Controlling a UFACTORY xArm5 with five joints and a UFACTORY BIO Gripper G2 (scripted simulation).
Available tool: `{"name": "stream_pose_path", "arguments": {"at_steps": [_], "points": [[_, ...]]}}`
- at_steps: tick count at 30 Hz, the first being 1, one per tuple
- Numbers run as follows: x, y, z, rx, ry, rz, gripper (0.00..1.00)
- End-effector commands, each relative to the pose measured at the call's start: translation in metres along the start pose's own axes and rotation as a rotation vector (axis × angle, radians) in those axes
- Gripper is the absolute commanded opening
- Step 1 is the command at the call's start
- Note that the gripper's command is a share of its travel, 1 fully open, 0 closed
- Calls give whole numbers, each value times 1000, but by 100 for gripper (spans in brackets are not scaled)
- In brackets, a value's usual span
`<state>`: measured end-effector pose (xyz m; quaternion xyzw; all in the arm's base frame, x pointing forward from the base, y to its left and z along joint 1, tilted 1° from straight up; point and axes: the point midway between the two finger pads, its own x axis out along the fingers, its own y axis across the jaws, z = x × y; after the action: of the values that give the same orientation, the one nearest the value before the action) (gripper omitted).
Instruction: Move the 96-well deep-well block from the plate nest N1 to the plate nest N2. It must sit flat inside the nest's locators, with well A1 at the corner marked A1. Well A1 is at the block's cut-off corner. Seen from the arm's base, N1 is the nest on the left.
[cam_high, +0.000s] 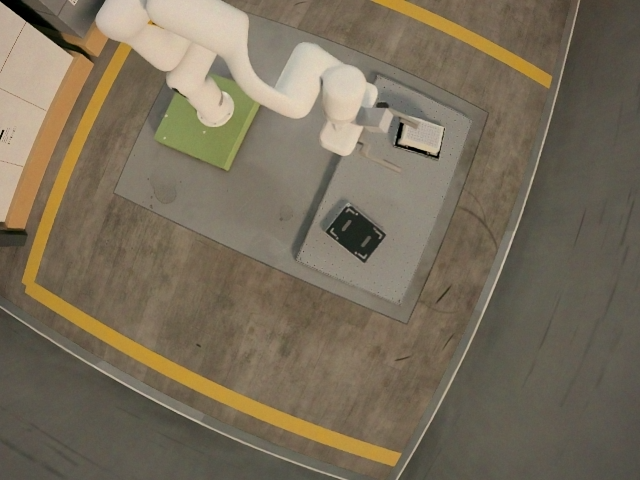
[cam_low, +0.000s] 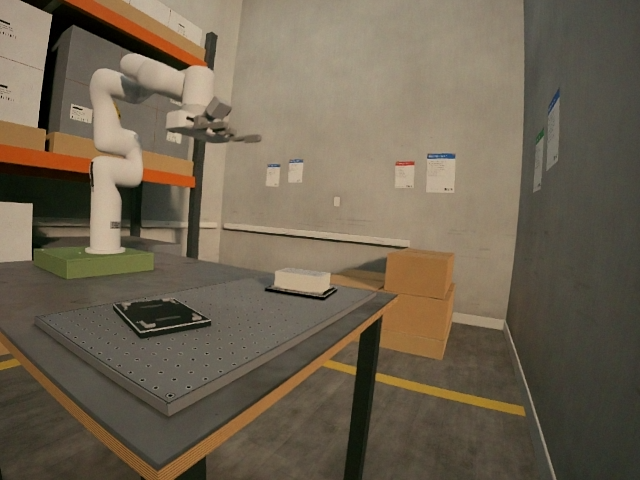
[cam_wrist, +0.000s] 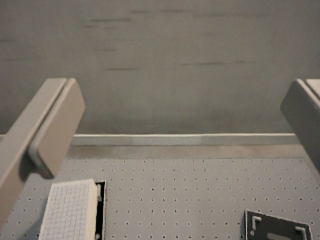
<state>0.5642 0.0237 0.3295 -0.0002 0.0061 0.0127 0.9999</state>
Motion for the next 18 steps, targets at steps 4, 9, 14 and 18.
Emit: {"name": "stream_pose_path", "arguments": {"at_steps": [4, 9, 14, 18], "points": [[-11, -2, -31, -10, -9, 5, 37], [-16, -3, -45, -10, -9, 5, 37], [-24, -3, -68, -10, -9, 5, 37], [-31, -4, -87, -10, -9, 5, 37]]}}
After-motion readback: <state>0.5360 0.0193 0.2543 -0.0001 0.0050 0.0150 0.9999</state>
